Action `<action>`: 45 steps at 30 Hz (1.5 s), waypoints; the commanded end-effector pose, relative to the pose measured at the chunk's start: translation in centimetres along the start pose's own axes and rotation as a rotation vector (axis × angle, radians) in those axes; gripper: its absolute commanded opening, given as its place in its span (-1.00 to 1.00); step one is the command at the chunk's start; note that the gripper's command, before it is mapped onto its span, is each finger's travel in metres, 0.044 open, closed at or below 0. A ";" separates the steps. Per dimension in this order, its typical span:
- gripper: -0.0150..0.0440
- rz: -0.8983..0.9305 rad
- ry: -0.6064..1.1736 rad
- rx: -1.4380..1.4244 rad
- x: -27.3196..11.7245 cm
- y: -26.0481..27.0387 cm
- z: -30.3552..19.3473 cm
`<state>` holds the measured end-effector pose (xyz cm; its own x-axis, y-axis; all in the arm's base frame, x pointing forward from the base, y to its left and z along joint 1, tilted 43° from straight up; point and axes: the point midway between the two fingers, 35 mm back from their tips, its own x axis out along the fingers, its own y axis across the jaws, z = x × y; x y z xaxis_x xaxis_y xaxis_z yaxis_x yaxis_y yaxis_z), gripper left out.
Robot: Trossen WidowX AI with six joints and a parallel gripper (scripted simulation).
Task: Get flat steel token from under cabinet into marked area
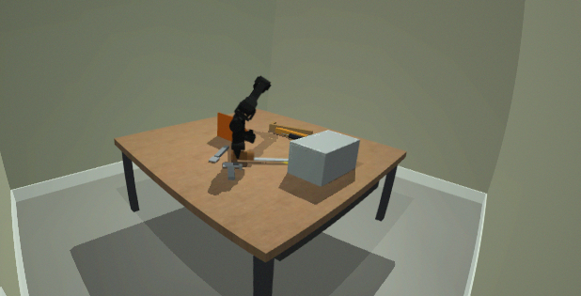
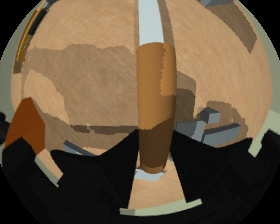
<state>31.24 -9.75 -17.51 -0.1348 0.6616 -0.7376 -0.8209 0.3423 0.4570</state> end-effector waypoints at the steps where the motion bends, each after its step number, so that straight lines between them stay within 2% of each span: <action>1: -0.49 -0.020 -0.009 -0.006 -0.7 -0.6 -0.1; 20: -0.49 -0.020 -0.008 -0.008 -0.7 -1.6 -0.7; 45: -0.49 -0.019 -0.010 -0.010 -0.6 -1.7 2.9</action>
<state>33.86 -8.49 -16.89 -0.1378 0.6563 -0.7418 -0.8288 0.3336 0.4491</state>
